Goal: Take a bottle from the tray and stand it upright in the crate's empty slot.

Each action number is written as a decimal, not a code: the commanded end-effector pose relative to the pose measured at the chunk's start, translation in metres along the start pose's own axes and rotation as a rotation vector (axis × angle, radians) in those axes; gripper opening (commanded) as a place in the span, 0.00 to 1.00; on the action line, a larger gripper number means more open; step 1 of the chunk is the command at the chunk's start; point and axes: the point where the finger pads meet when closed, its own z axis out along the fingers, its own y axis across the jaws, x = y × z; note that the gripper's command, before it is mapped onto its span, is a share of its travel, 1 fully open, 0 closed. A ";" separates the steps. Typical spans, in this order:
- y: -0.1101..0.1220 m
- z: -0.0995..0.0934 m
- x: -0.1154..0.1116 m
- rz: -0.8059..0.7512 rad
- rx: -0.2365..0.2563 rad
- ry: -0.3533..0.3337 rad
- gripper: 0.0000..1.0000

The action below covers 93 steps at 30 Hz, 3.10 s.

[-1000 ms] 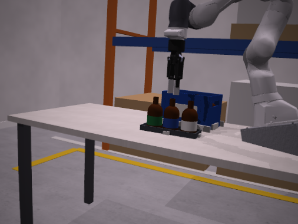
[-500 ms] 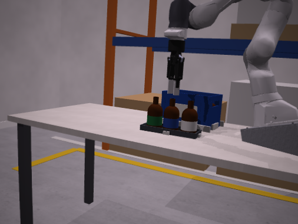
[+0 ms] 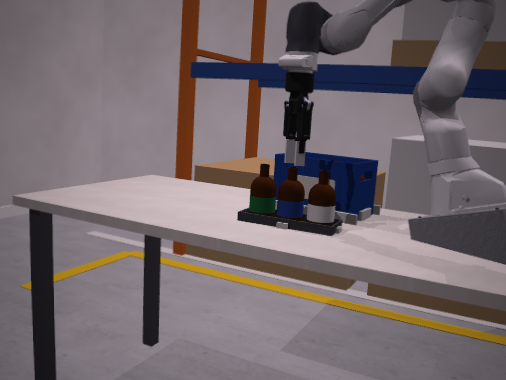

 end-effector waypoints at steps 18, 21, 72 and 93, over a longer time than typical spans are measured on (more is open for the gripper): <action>0.001 0.024 0.001 0.004 -0.005 0.004 0.38; 0.001 0.026 0.001 0.004 -0.005 0.004 0.38; 0.001 0.031 0.001 0.004 -0.005 0.004 0.38; 0.001 0.031 0.001 0.004 -0.005 0.004 0.00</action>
